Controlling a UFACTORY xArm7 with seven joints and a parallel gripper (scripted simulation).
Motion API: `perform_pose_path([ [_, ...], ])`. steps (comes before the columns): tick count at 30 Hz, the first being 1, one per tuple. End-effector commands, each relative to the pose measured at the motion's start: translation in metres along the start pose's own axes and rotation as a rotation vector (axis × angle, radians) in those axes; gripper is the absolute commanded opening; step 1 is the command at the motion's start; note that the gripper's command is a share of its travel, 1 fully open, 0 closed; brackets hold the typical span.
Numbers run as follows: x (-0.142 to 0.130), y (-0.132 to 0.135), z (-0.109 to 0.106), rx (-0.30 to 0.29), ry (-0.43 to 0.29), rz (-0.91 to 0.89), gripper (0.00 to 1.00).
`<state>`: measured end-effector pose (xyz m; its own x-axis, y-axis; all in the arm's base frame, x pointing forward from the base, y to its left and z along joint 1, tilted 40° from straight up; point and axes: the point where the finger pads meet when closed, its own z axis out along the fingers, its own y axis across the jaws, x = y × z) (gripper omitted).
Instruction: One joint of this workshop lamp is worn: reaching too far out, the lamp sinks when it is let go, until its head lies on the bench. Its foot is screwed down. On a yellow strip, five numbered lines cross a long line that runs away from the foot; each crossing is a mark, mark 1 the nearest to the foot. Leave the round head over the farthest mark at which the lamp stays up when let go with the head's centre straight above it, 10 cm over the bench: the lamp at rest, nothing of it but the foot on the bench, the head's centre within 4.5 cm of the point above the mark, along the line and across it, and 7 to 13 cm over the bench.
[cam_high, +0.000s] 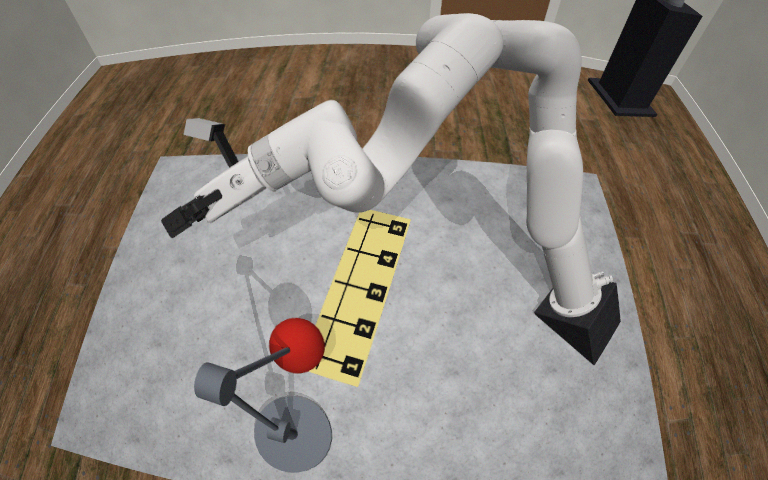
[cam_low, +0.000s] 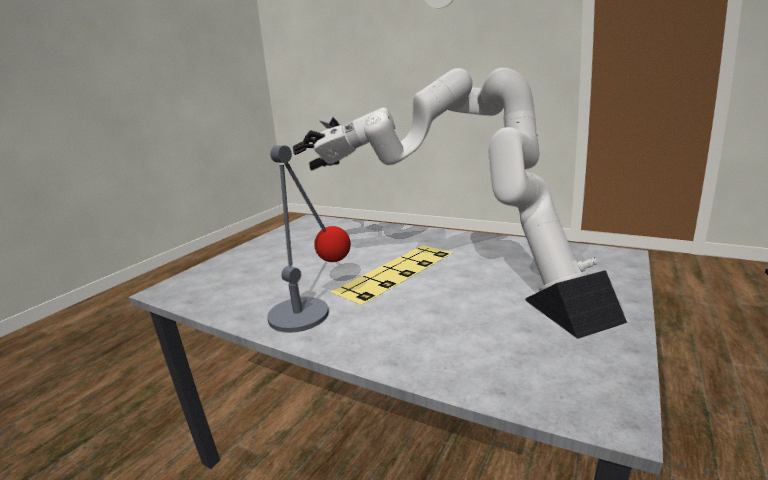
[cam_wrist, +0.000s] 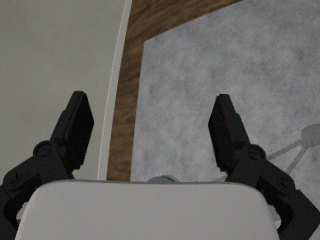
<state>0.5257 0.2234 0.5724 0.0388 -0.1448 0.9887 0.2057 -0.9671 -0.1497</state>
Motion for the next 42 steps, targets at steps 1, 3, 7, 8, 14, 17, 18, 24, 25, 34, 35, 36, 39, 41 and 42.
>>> perform_pose_path([
  [1, -0.001, -0.007, -0.007, -0.065, -0.048, 0.078, 1.0],
  [3, -0.003, -0.01, -0.009, -0.072, -0.063, 0.108, 1.0],
  [7, -0.006, -0.014, -0.014, -0.085, -0.092, 0.167, 1.0],
  [8, -0.007, -0.015, -0.015, -0.089, -0.099, 0.182, 1.0],
  [14, -0.01, -0.02, -0.019, -0.098, -0.126, 0.241, 1.0],
  [17, -0.011, -0.024, -0.023, -0.103, -0.146, 0.284, 1.0],
  [18, -0.012, -0.025, -0.024, -0.105, -0.152, 0.299, 1.0],
  [24, -0.015, -0.033, -0.03, -0.116, -0.192, 0.387, 1.0],
  [25, -0.015, -0.034, -0.031, -0.118, -0.198, 0.401, 1.0],
  [34, -0.017, -0.043, -0.039, -0.135, -0.244, 0.501, 1.0],
  [35, -0.017, -0.044, -0.04, -0.138, -0.251, 0.515, 1.0],
  [36, -0.017, -0.045, -0.041, -0.14, -0.257, 0.529, 1.0],
  [39, -0.018, -0.049, -0.044, -0.148, -0.277, 0.572, 1.0],
  [41, -0.018, -0.052, -0.046, -0.153, -0.29, 0.6, 1.0],
  [42, -0.018, -0.053, -0.047, -0.155, -0.297, 0.614, 1.0],
])
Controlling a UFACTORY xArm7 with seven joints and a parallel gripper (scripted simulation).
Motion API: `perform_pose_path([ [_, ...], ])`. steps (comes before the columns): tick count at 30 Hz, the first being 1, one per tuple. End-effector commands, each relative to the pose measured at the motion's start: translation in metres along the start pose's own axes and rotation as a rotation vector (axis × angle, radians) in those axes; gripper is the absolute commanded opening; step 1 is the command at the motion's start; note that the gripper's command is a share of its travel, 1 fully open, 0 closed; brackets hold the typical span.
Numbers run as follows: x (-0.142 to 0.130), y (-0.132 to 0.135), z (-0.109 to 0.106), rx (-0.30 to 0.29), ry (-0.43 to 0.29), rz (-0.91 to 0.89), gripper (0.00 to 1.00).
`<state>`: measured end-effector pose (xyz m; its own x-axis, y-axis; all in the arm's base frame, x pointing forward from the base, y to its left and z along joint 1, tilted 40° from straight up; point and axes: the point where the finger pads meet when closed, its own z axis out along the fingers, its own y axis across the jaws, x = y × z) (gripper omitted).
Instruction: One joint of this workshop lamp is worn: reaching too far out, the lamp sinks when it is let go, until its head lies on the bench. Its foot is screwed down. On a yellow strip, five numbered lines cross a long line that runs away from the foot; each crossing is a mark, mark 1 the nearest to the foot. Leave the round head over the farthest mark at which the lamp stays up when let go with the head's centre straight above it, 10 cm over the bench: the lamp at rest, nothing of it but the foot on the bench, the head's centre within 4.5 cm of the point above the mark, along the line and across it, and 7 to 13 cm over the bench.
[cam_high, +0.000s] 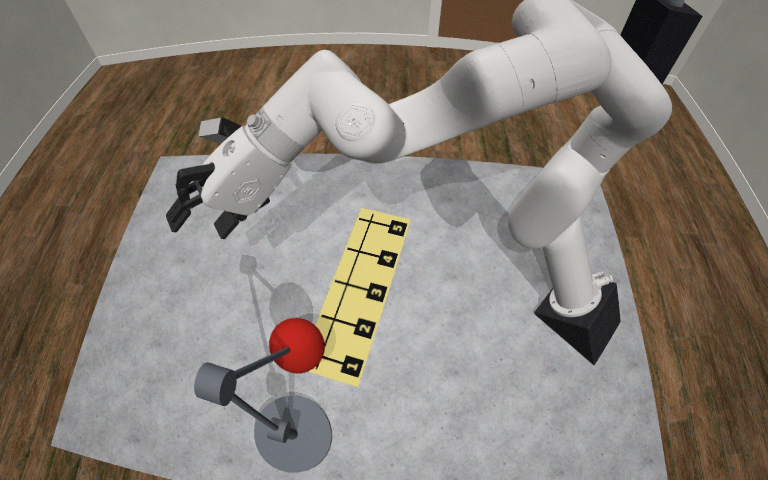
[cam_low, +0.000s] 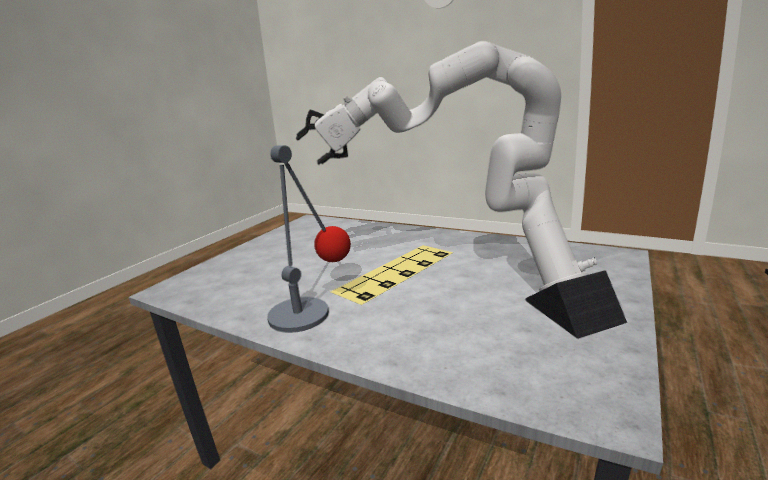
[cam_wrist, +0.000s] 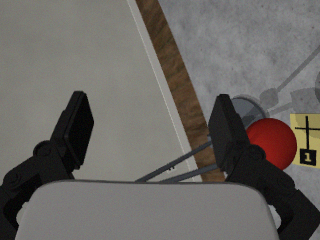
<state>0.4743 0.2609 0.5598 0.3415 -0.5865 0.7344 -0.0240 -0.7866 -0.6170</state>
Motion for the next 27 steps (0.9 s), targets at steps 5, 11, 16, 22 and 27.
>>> perform_pose_path([
  [5, -0.006, -0.01, -0.009, -0.047, -0.061, 0.113, 1.0],
  [11, -0.01, -0.017, -0.016, -0.08, -0.107, 0.2, 1.0],
  [16, -0.013, -0.022, -0.022, -0.107, -0.146, 0.273, 1.0],
  [22, -0.014, -0.027, -0.026, -0.129, -0.178, 0.331, 1.0],
  [27, -0.015, -0.033, -0.032, -0.157, -0.217, 0.404, 1.0],
])
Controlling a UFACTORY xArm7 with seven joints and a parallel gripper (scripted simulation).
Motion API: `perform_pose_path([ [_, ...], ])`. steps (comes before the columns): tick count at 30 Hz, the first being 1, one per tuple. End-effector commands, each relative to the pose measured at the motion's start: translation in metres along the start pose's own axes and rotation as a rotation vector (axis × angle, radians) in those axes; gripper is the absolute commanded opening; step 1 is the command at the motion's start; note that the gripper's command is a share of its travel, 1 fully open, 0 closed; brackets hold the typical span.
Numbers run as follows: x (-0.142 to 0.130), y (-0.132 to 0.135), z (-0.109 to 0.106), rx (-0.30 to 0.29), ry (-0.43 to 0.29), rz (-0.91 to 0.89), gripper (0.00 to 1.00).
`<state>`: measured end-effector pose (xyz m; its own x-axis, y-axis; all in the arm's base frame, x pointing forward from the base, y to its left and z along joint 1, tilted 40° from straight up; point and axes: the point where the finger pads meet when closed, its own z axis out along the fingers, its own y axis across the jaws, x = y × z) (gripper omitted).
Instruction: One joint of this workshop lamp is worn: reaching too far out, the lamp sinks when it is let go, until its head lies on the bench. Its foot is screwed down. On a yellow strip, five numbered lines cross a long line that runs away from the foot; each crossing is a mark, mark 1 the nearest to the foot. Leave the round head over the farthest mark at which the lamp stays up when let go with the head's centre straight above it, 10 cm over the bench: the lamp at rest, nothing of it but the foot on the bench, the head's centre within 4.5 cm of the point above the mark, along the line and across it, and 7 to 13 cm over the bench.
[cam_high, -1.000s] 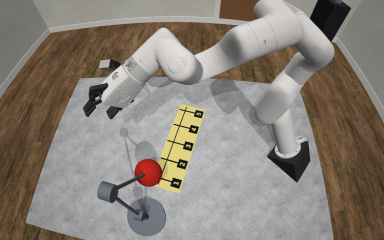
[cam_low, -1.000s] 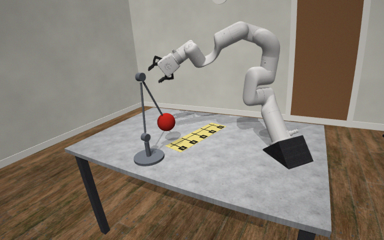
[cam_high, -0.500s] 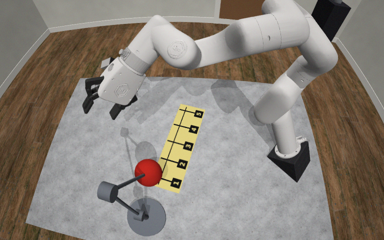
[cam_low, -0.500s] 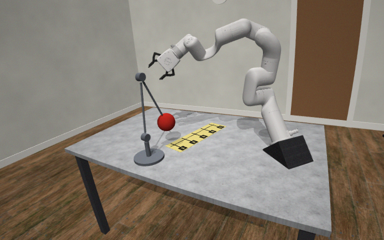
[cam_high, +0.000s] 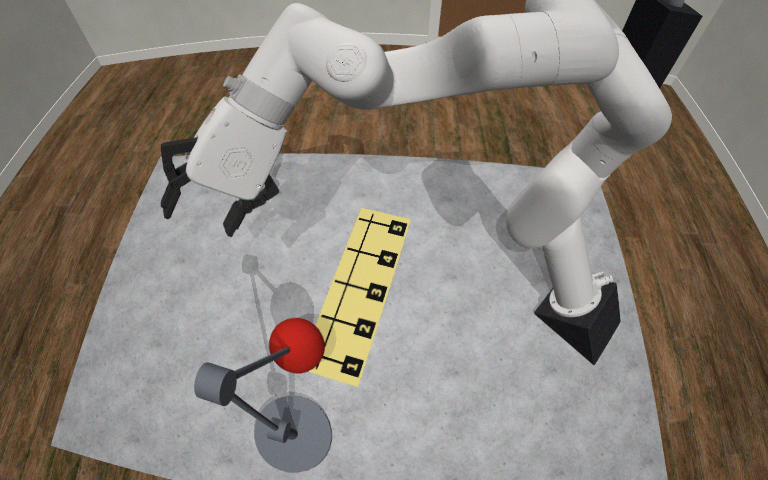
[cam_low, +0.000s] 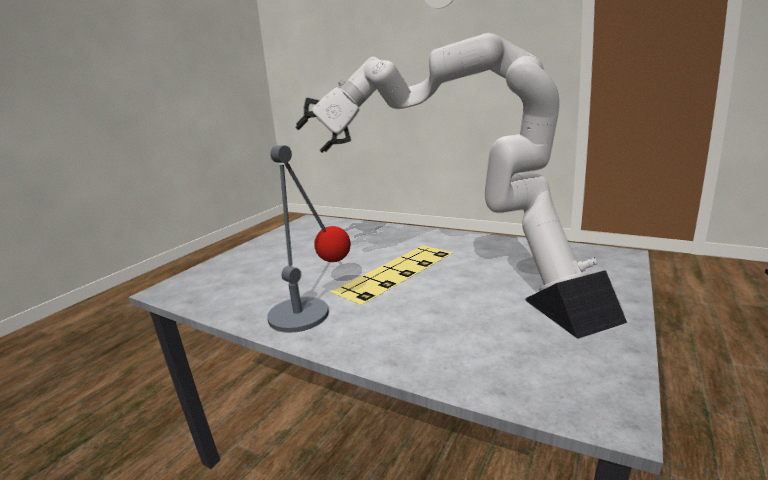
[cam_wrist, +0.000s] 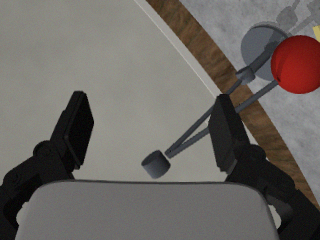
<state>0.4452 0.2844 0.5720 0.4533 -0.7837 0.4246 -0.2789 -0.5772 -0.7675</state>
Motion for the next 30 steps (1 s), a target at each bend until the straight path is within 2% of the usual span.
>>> perform_pose_path([
  [1, -0.005, -0.008, -0.007, -0.033, -0.043, 0.078, 1.0],
  [25, -0.016, -0.033, -0.032, -0.158, -0.217, 0.4, 1.0],
  [27, -0.016, -0.033, -0.032, -0.158, -0.217, 0.4, 1.0],
  [30, -0.02, -0.016, -0.026, -0.181, -0.219, 0.439, 1.0],
])
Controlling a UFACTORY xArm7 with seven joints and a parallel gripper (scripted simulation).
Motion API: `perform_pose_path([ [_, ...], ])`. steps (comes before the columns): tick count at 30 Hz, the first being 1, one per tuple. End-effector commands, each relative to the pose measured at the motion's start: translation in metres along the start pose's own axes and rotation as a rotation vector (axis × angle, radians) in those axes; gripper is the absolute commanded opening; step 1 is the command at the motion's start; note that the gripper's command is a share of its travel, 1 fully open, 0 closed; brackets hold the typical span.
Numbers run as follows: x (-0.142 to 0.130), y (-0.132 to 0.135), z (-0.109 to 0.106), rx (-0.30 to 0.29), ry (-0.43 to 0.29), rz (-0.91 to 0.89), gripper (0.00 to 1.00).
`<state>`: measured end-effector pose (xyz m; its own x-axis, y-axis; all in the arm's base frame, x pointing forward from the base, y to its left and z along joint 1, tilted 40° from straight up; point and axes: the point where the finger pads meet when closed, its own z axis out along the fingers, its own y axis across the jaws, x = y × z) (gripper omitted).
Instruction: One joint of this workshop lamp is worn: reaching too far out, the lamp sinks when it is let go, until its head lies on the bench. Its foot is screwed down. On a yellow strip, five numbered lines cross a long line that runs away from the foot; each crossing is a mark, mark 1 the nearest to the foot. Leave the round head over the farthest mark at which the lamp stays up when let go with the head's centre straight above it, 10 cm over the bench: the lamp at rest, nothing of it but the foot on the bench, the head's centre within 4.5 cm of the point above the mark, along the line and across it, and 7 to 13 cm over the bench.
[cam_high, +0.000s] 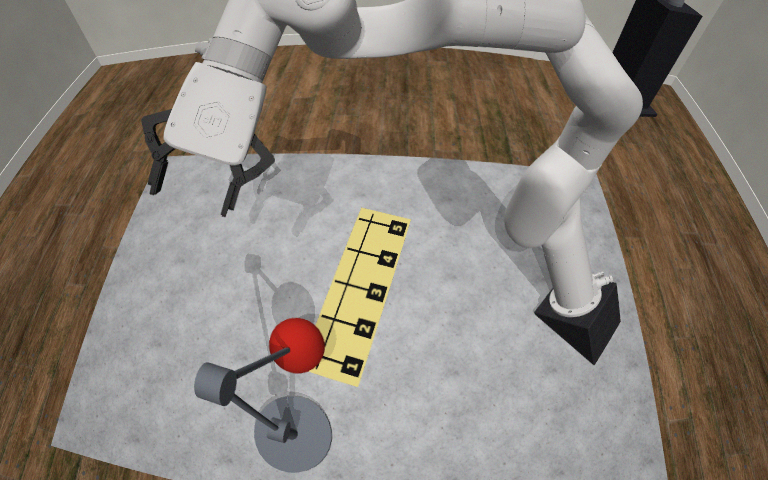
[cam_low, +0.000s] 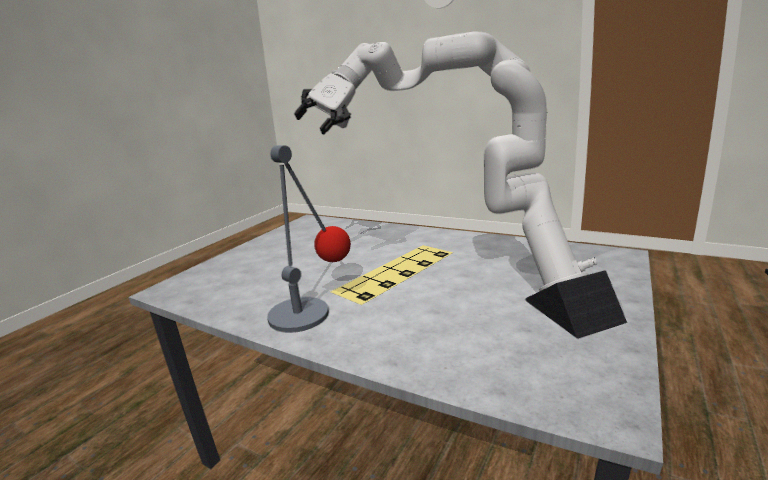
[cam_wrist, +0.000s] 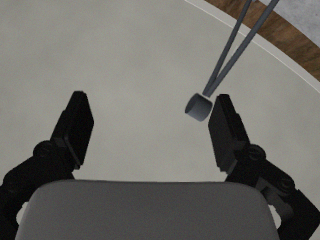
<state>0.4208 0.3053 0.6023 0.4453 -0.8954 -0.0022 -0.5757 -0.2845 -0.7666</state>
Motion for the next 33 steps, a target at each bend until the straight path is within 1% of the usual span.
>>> perform_pose_path([
  [1, 0.002, 0.017, 0.01, -0.034, -0.009, 0.062, 1.0],
  [12, 0.019, 0.073, 0.043, -0.103, -0.014, 0.212, 1.0],
  [14, 0.019, 0.073, 0.043, -0.103, -0.014, 0.212, 1.0],
  [29, 0.017, 0.139, 0.07, -0.21, -0.038, 0.424, 1.0],
  [33, 0.02, 0.14, 0.073, -0.211, -0.038, 0.429, 1.0],
])
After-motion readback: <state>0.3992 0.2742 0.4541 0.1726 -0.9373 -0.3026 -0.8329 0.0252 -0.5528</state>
